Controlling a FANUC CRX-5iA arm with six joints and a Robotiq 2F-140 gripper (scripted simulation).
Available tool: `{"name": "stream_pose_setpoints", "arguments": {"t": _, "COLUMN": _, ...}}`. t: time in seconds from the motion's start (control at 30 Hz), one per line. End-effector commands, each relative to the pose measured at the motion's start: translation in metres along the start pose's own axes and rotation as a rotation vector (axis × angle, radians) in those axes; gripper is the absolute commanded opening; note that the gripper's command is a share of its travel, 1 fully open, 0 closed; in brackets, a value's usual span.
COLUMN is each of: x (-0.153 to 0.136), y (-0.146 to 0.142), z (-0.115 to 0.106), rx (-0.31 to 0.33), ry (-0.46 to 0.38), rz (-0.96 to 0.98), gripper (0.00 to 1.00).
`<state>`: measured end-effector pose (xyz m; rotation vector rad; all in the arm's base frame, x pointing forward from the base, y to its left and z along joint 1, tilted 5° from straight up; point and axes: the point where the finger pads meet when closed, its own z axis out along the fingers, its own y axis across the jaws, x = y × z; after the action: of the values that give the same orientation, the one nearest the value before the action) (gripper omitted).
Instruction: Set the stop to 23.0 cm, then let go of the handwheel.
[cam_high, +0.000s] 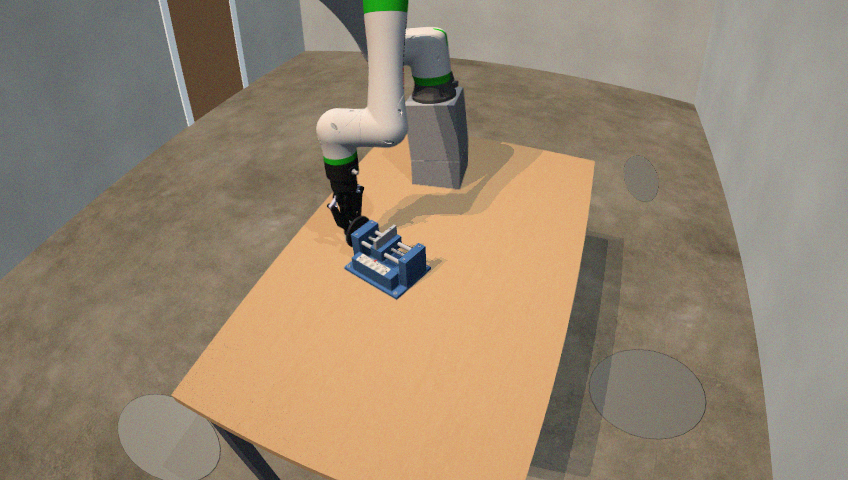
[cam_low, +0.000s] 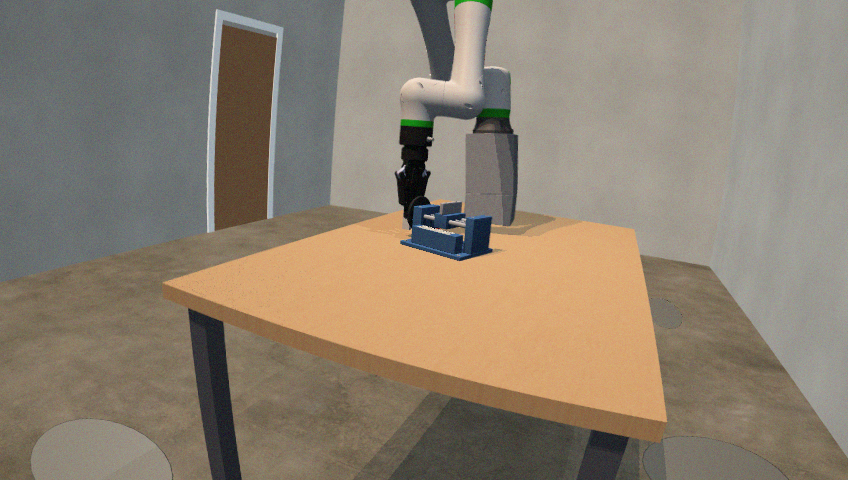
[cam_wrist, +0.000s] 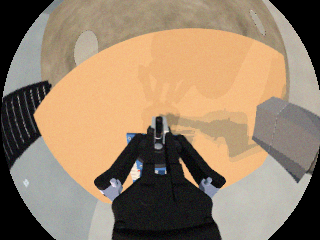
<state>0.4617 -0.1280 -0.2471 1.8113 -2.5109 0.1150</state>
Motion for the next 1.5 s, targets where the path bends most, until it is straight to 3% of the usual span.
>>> {"name": "stream_pose_setpoints", "arguments": {"t": 0.0, "x": 0.0, "y": -0.003, "z": 0.0, "rx": 0.001, "ry": 0.0, "rz": 0.0, "gripper": 0.04}}
{"name": "stream_pose_setpoints", "arguments": {"t": 1.47, "x": 0.0, "y": -0.024, "z": -0.009, "rx": 0.001, "ry": 0.0, "rz": 0.0, "gripper": 0.04}}
